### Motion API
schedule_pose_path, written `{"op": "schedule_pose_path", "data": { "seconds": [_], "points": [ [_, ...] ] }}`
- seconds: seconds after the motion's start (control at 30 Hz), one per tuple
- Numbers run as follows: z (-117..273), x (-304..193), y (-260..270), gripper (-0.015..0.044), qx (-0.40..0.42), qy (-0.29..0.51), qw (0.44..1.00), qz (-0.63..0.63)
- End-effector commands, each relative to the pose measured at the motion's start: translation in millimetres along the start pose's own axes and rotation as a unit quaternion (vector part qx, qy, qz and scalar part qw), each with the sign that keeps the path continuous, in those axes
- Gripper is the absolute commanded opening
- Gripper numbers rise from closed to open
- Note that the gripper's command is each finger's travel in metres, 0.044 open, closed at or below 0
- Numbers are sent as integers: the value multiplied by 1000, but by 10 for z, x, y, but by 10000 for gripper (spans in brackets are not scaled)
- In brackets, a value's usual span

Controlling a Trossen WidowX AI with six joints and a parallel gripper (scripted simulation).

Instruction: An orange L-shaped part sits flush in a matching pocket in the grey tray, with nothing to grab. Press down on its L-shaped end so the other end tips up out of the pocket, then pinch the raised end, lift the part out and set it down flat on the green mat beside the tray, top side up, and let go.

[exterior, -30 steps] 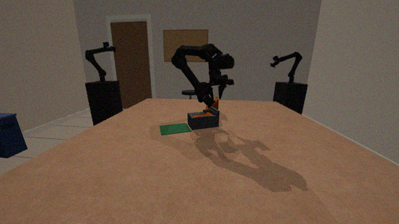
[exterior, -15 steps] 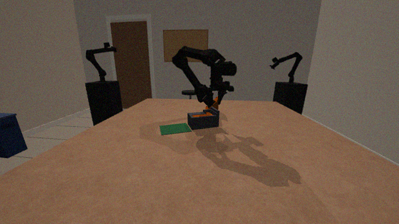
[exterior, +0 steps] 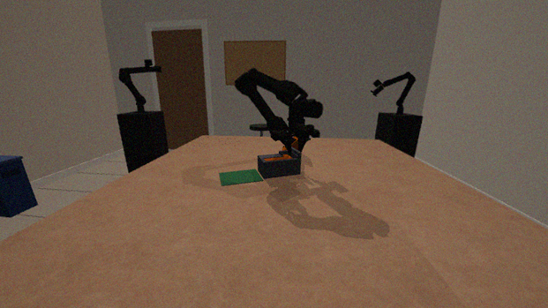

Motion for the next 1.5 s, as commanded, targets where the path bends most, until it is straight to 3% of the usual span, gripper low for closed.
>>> {"op": "schedule_pose_path", "data": {
  "seconds": [0.0,0.53,1.47],
  "points": [
    [-76,-11,1,180,-3,2,1000,4],
    [-329,-19,-3,180,-4,2,1000,4],
    [-278,-2,50,180,3,0,1000,2]
  ]
}}
Point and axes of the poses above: the point midway between the two fingers, 35 mm back from their tips, its own z axis back along the fingers, its own y axis across the jaws, x = y × z, the point moved 3 cm from there along z, back along the fingers, and after that the axes turned 9 degrees about z, right-handed, at the moved point
